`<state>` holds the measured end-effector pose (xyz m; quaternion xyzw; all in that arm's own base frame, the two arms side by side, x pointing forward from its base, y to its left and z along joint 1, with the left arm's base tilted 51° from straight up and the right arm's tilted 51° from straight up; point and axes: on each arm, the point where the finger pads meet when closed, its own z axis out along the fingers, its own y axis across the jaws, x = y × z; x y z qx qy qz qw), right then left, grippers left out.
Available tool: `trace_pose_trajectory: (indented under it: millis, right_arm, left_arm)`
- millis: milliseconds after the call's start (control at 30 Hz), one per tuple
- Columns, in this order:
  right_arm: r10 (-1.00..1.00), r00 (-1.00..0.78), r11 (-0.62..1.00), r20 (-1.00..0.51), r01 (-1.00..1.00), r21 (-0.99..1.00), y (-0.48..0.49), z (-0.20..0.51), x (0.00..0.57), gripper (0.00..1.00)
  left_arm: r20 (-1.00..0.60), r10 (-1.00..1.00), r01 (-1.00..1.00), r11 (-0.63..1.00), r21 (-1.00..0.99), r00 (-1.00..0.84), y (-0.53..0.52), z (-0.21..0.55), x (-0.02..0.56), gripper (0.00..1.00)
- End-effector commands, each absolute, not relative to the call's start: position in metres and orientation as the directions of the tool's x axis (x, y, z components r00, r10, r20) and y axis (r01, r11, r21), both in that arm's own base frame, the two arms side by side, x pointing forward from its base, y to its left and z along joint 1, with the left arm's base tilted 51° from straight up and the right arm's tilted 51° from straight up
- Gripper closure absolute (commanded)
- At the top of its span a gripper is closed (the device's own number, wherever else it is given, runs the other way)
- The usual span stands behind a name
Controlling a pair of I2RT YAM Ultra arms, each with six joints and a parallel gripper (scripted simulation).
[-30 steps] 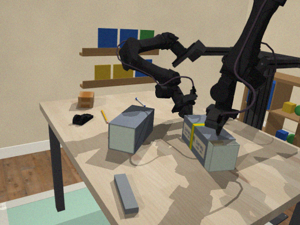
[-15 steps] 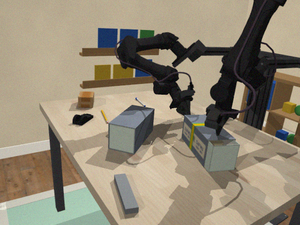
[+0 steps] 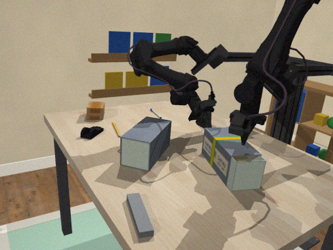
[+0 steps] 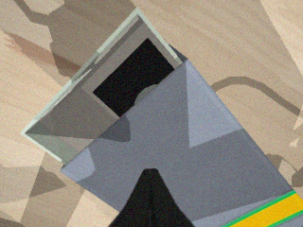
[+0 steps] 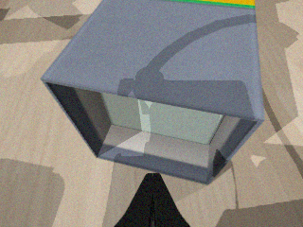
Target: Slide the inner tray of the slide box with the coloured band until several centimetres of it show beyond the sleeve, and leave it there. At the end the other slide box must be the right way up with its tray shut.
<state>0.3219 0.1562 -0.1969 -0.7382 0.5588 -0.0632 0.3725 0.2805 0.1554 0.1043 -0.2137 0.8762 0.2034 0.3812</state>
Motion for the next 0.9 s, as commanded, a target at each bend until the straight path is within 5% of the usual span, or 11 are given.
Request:
trace_pose_trajectory:
  millis: [0,867]
  right_arm:
    - [-0.852,0.394,-0.124,-0.345,-0.792,-0.598,0.165,-0.2,0.307,0.99]
    - [-0.859,0.387,-0.102,-0.336,-0.772,-0.627,0.168,-0.16,0.297,0.99]
  left_arm:
    - [-0.776,-0.217,-0.544,0.818,0.186,-0.592,0.151,0.126,0.28,0.99]
    - [-0.772,-0.206,-0.53,0.826,0.191,-0.601,0.149,0.116,0.28,0.99]
